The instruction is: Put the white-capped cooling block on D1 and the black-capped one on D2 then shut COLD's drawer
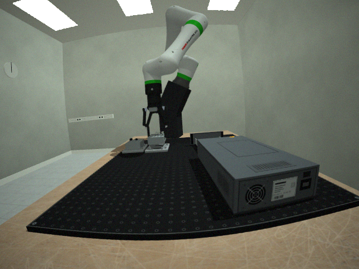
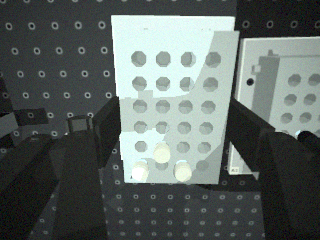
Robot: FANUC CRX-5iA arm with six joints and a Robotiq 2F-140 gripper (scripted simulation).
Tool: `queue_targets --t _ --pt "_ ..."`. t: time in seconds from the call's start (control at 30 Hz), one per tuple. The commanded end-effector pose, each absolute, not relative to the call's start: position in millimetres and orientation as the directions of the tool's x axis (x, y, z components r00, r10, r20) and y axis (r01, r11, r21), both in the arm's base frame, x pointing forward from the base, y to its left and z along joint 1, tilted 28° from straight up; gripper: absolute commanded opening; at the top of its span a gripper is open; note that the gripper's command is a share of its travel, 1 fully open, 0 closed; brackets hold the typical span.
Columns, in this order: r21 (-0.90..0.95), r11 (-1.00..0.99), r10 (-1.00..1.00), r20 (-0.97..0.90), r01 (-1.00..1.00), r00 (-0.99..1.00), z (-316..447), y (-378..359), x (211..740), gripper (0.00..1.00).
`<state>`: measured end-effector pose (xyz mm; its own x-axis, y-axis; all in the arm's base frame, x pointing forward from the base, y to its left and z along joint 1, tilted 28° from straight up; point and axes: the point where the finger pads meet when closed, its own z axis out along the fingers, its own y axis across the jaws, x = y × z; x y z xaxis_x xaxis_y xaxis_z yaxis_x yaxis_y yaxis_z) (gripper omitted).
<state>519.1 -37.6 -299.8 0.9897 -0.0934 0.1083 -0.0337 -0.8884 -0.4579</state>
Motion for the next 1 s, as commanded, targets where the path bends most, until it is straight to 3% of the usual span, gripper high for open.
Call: queue_targets --t 0.0,0.97 --pt "-0.457 -0.889 -0.094 0.110 -0.034 0.990 -295.7 -40.2 519.2 0.10" --pt "-0.457 -0.889 -0.094 0.110 -0.034 0.990 -287.2 -44.5 517.9 0.10"
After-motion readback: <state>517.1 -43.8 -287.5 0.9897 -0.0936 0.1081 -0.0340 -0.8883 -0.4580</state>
